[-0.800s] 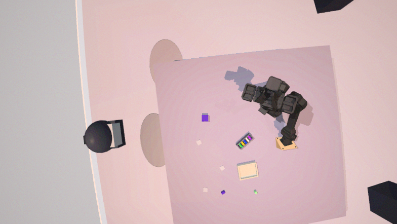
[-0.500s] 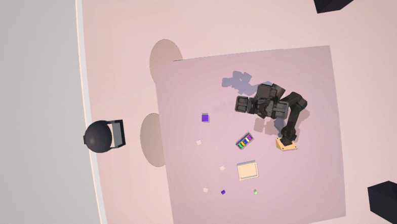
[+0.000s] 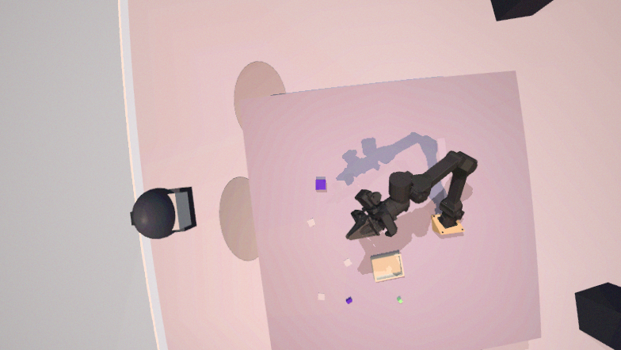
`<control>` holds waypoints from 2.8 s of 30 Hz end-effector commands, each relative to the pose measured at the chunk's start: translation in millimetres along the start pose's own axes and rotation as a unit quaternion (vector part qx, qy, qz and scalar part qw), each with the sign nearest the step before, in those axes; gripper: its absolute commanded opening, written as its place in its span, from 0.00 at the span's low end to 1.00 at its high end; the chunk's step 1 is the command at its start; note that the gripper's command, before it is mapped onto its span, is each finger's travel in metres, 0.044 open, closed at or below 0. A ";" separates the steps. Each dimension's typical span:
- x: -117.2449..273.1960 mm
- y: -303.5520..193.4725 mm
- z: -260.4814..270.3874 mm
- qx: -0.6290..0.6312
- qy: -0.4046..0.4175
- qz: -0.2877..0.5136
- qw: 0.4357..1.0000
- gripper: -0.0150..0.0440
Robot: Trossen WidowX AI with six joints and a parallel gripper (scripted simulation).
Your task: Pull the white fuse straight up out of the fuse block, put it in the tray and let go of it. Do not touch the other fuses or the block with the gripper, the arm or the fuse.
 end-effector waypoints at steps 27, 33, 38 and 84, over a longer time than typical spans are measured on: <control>120.7 -184.1 -154.8 0.032 -0.749 0.258 0.609 0.38; 122.0 -180.1 -156.9 0.038 -0.754 0.257 0.603 0.38; 121.0 -180.2 -157.1 0.038 -0.754 0.257 0.603 0.38; 128.4 -188.0 -186.2 0.038 -0.754 0.257 0.603 0.38</control>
Point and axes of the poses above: the point midway between the two fingers, 35 mm back from their tips, its own x axis back along the fingers, its own z axis across the jaws, y = z × x, the point moved 10 cm from there along x, back along the fingers, and after that the axes turned 12 degrees about x, right-handed, at the moved point
